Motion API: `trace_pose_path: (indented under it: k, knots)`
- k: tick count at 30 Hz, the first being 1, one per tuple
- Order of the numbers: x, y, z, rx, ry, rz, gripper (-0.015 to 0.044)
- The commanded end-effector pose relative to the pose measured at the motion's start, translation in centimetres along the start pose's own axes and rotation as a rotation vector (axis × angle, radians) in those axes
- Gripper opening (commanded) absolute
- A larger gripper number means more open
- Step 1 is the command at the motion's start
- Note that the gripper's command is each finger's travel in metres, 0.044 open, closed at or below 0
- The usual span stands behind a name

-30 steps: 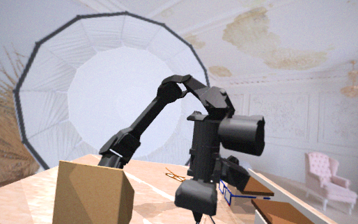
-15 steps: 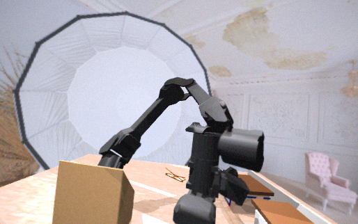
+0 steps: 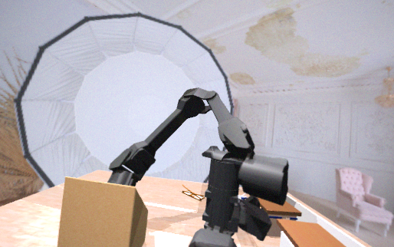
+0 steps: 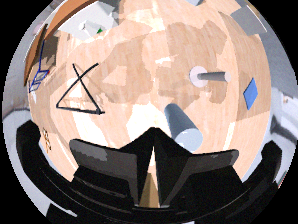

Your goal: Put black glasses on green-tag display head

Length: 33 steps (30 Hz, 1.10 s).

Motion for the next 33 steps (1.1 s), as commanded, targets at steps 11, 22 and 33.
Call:
trace_pose_path:
  k: [11, 22, 33]
  knots:
    - [0.3, -0.8, -0.3, 0.010, 0.000, 0.006, 0.0000]
    - [0.3, -1.7, -0.5, 0.010, -0.001, 0.004, 0.0000]
    - [0.3, -2.6, -0.7, 0.010, -0.001, 0.004, 0.0000]
Point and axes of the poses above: the point midway between the two fingers, 35 mm back from their tips, its own x axis out along the fingers, its own y axis across the jaws, z = x × y, the point moved 5 cm from there along -x, back along the fingers, and after that the axes turned 14 degrees about -x, right-handed, at the moved point
